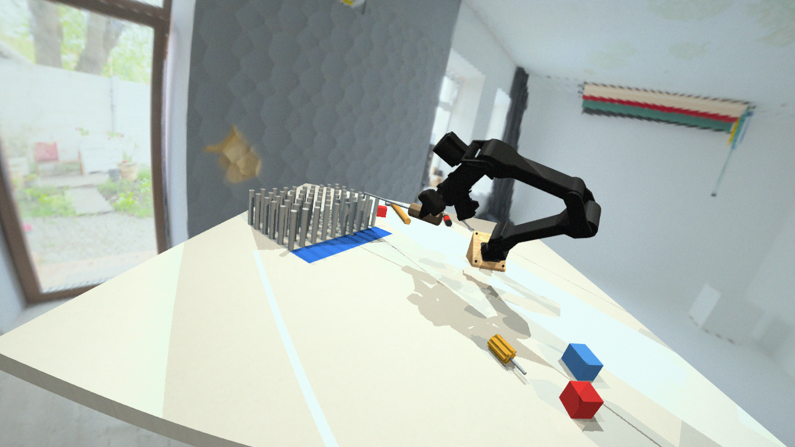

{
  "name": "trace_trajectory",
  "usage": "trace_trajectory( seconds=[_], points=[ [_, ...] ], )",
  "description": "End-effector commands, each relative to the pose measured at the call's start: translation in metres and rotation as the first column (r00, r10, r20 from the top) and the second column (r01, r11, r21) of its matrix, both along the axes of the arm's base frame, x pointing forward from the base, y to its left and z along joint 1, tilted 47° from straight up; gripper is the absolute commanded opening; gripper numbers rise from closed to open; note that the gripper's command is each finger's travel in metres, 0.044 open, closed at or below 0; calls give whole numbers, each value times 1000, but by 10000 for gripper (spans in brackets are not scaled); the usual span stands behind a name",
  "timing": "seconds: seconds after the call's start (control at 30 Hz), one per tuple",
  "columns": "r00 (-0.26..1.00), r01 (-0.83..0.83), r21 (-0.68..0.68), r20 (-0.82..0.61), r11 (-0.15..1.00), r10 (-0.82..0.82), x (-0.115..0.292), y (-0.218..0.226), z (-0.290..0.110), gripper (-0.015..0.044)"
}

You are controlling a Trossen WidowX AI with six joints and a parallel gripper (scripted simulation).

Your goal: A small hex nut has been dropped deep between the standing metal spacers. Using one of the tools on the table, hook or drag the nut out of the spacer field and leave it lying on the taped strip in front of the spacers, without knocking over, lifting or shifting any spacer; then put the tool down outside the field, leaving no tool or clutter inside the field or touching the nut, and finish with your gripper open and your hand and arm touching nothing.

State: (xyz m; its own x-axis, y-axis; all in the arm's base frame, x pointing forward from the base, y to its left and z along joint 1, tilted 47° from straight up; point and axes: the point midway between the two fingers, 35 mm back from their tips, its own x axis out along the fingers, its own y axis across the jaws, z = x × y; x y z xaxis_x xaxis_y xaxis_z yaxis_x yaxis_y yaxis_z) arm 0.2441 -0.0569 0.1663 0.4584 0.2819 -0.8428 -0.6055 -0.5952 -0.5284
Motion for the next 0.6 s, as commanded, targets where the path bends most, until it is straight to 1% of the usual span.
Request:
trace_trajectory(
  seconds=[0.0,0.03,0.1,0.3,0.57],
  points=[
    [1000,-1,2,9,1000,1,-3,-12,11,0],
    [1000,3,3,0,1000,-3,-1,-3,3,0],
    [1000,28,21,-4,999,-28,0,-3,4,0],
    [985,173,124,-41,977,-169,4,0,11,0],
    [931,364,258,-124,895,-343,10,3,21,0]
  ],
)
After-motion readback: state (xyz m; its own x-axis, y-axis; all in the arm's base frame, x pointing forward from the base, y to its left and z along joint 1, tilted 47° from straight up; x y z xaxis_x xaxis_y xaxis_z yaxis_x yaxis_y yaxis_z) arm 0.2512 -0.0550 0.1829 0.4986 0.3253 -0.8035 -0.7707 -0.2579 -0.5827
